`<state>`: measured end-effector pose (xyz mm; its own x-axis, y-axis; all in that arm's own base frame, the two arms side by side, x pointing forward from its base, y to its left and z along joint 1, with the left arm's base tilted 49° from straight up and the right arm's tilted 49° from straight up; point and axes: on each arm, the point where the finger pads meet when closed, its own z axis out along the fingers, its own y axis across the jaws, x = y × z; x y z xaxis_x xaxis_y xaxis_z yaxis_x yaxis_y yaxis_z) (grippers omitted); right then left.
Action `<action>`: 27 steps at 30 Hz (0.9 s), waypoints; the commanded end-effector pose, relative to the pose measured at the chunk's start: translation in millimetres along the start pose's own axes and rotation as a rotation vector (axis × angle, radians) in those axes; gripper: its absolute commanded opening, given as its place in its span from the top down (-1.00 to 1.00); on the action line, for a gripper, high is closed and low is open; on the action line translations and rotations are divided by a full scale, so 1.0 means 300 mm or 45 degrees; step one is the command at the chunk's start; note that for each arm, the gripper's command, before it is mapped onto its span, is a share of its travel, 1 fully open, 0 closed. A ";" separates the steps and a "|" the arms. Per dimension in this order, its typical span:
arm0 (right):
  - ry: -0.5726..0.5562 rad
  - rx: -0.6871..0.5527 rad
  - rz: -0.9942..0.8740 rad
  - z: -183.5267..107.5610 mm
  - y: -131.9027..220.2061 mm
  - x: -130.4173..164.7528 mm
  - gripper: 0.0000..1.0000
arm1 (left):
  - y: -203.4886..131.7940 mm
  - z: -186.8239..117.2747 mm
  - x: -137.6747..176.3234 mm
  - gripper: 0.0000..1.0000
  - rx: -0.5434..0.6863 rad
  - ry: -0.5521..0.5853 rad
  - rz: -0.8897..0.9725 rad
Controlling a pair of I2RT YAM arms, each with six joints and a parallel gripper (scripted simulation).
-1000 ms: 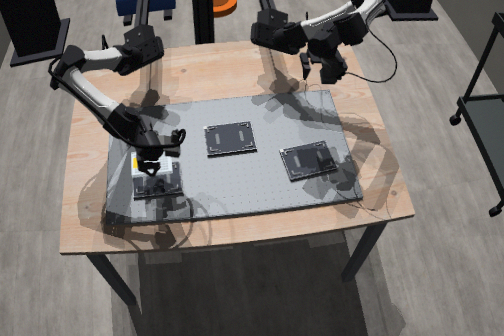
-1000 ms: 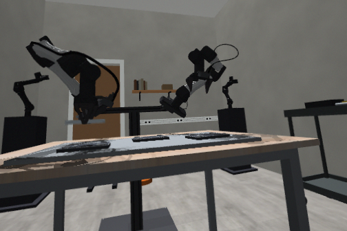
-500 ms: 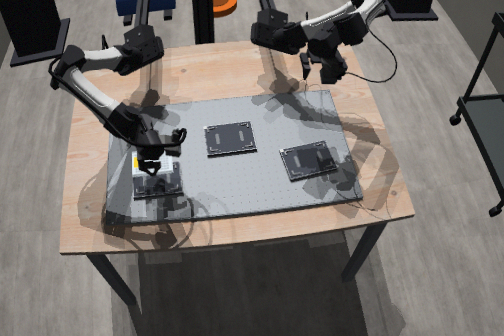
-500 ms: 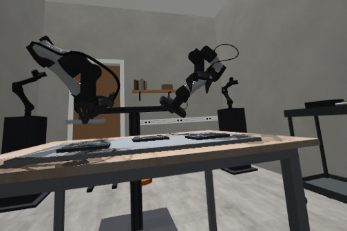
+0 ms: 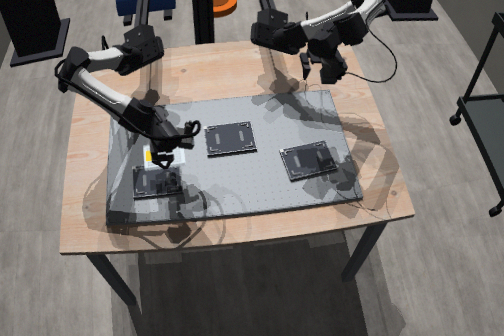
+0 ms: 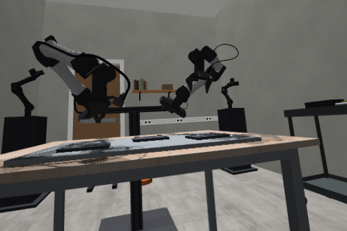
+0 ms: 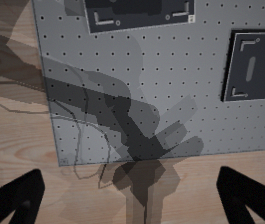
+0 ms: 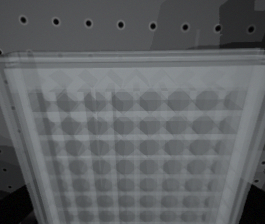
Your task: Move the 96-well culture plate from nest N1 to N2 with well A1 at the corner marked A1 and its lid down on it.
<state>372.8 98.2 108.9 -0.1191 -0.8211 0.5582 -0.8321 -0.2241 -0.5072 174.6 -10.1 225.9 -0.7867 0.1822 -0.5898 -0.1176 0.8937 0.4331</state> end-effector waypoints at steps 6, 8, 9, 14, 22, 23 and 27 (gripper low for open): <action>0.002 0.022 -0.003 -0.015 0.043 -0.115 1.00 | -0.005 0.004 0.014 -1.00 -0.155 0.063 0.024; -0.001 0.027 0.003 -0.018 0.047 -0.136 1.00 | -0.005 0.004 0.014 -1.00 -0.155 0.063 0.024; -0.001 0.027 0.003 -0.018 0.051 -0.146 1.00 | -0.005 0.004 0.014 -1.00 -0.155 0.063 0.024; -0.004 0.031 0.007 -0.020 0.061 -0.176 1.00 | -0.005 0.004 0.014 -1.00 -0.155 0.063 0.024; -0.005 0.033 0.008 -0.025 0.096 -0.256 1.00 | -0.005 0.004 0.014 -1.00 -0.155 0.063 0.024; -0.004 0.033 0.006 -0.025 0.102 -0.265 1.00 | -0.005 0.004 0.014 -1.00 -0.155 0.063 0.024; 0.000 0.028 -0.002 -0.025 0.126 -0.302 1.00 | -0.005 0.004 0.014 -1.00 -0.155 0.063 0.024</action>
<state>350.4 150.1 46.7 -0.1099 -0.8153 0.5686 -0.8359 -0.2336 -0.4966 174.6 -10.1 225.9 -0.7867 0.1822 -0.5898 -0.1176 0.8937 0.4331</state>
